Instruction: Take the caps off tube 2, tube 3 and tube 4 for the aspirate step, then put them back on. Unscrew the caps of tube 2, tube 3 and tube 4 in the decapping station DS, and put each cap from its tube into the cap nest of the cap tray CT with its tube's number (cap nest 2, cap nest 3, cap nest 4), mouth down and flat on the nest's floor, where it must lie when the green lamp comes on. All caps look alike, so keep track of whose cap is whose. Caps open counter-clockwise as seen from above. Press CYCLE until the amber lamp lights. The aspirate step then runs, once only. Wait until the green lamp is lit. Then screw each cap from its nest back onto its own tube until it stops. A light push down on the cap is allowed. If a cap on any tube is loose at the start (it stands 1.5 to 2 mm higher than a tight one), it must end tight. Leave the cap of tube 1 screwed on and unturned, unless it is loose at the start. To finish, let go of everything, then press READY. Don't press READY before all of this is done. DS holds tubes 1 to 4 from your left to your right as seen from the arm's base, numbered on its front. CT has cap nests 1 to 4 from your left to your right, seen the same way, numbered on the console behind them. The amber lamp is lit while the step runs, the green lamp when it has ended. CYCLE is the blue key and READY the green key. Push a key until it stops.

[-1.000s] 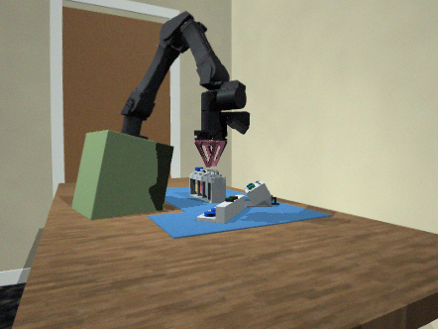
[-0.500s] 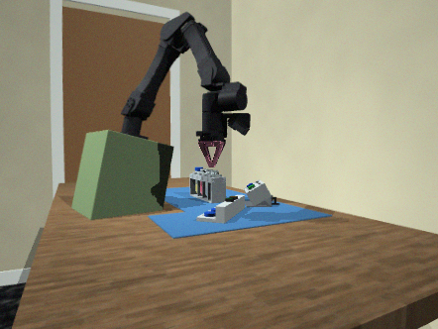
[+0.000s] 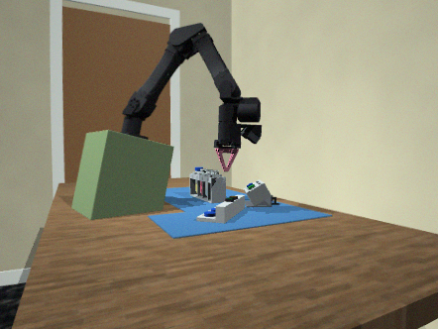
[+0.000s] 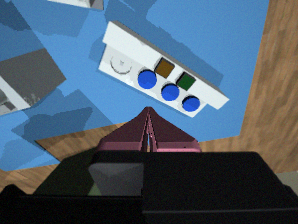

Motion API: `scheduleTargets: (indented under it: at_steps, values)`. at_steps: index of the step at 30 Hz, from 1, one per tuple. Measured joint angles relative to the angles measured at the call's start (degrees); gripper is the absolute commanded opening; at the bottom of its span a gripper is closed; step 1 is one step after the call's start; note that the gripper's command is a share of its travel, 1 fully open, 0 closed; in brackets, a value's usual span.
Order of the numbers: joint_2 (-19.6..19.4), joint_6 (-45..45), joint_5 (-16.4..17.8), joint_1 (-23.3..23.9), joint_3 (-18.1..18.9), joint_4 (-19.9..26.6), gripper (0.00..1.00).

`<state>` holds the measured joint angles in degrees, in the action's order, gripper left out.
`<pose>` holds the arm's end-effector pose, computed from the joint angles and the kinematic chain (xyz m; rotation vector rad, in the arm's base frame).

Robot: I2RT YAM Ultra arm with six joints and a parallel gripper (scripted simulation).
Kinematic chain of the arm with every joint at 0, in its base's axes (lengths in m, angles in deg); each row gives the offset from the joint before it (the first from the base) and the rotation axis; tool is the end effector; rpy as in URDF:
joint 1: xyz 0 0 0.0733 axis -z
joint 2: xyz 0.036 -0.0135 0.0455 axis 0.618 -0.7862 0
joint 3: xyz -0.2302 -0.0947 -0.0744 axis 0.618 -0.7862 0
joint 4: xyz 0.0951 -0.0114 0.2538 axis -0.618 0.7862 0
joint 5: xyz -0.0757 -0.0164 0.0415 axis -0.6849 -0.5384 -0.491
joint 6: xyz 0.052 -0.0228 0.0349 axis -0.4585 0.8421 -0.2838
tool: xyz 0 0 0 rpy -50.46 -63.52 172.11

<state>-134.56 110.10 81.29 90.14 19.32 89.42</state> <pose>0.2213 -0.2658 0.0501 0.5560 2.9063 0.1211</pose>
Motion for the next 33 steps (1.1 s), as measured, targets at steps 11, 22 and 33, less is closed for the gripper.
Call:
scheduleTargets:
  at_steps: [11,22,33]
  values:
    - [-3.0,-11.5,-1.4,-11.4,4.7,-0.7,0.0]
    - [-10.2,-23.3,-3.1,-24.1,16.9,1.7,0.0]
    - [-11.8,-28.1,-3.8,-26.4,20.8,3.5,0.0]
